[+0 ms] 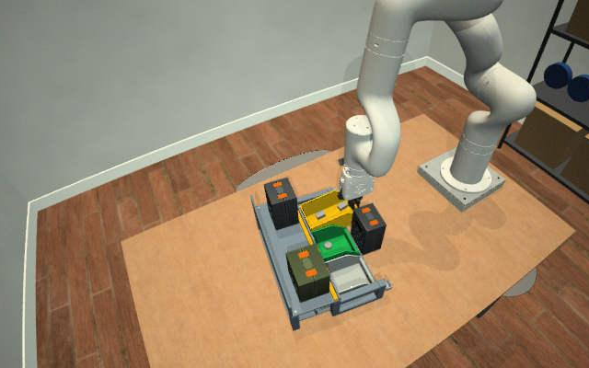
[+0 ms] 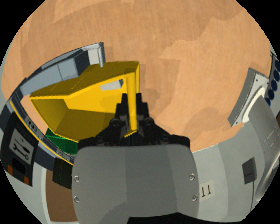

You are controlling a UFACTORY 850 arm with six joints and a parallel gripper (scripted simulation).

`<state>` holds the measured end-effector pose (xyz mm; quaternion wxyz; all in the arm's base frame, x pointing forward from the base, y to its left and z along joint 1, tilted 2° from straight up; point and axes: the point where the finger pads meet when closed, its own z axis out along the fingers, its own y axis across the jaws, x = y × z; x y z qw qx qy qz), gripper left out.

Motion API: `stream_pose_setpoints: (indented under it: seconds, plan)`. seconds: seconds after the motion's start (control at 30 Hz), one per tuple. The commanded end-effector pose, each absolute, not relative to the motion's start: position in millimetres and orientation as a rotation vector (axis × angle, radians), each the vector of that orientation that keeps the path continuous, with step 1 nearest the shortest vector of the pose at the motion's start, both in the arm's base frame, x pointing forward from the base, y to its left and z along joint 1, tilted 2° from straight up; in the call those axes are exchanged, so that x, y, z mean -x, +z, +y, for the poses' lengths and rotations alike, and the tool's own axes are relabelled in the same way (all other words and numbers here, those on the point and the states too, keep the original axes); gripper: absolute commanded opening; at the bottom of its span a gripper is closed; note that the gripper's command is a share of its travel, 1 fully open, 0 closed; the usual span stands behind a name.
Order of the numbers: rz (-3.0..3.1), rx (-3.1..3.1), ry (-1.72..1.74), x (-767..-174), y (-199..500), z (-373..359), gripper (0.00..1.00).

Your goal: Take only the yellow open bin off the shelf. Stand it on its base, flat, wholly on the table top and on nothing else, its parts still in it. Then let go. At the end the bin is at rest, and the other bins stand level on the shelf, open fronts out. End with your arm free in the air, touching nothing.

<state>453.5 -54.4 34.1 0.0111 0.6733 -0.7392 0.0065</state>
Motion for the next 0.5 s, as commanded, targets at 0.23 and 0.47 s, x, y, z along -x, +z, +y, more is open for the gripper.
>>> stream_pose_setpoints:
  seconds: [0.23,0.47]
  plan:
    - [-2.307,-2.101,0.024,-442,35,-53,0.0]
    - [-2.307,-2.101,0.024,-424,35,-52,0.0]
